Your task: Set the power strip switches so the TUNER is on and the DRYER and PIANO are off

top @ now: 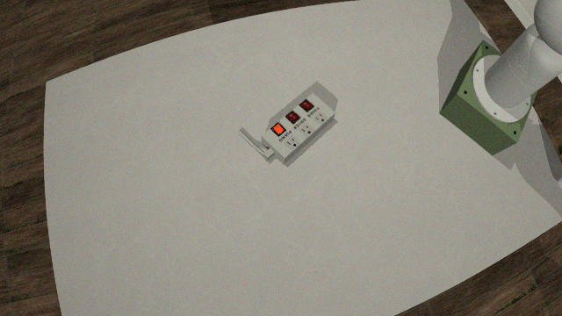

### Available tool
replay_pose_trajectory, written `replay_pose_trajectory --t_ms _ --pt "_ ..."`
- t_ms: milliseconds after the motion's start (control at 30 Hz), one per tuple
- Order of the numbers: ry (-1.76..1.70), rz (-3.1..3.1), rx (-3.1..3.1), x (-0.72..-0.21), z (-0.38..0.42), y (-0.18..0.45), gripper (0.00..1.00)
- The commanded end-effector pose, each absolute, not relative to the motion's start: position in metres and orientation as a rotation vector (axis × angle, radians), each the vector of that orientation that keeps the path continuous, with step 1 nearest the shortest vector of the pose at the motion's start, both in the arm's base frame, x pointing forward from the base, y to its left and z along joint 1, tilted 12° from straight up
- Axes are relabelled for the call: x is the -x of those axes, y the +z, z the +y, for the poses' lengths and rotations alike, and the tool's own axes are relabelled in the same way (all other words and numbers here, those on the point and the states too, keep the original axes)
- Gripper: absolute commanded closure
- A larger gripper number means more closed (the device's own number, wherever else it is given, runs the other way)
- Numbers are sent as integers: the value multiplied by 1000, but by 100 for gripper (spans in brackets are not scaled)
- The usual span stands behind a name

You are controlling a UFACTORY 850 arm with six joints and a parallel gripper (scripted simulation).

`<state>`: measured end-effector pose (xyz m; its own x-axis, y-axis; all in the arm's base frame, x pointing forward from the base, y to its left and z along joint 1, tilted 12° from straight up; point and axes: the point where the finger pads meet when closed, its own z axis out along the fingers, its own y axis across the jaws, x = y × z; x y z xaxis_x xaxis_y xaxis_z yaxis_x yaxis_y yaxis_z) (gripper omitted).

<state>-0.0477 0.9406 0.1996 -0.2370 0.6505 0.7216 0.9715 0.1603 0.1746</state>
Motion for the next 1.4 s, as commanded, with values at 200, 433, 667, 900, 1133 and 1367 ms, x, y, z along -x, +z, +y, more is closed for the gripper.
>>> replay_pose_trajectory --t_ms 200,433,667,900,1133,1367 --pt "-870 -1954 1533 48 941 202 0" --pt "-870 -1954 1533 48 941 202 0" --pt "-870 -1954 1533 48 941 202 100" --pt "-870 -1954 1533 48 941 202 100" --pt "-870 -1954 1533 48 941 202 100" --pt "-870 -1954 1533 48 941 202 100"
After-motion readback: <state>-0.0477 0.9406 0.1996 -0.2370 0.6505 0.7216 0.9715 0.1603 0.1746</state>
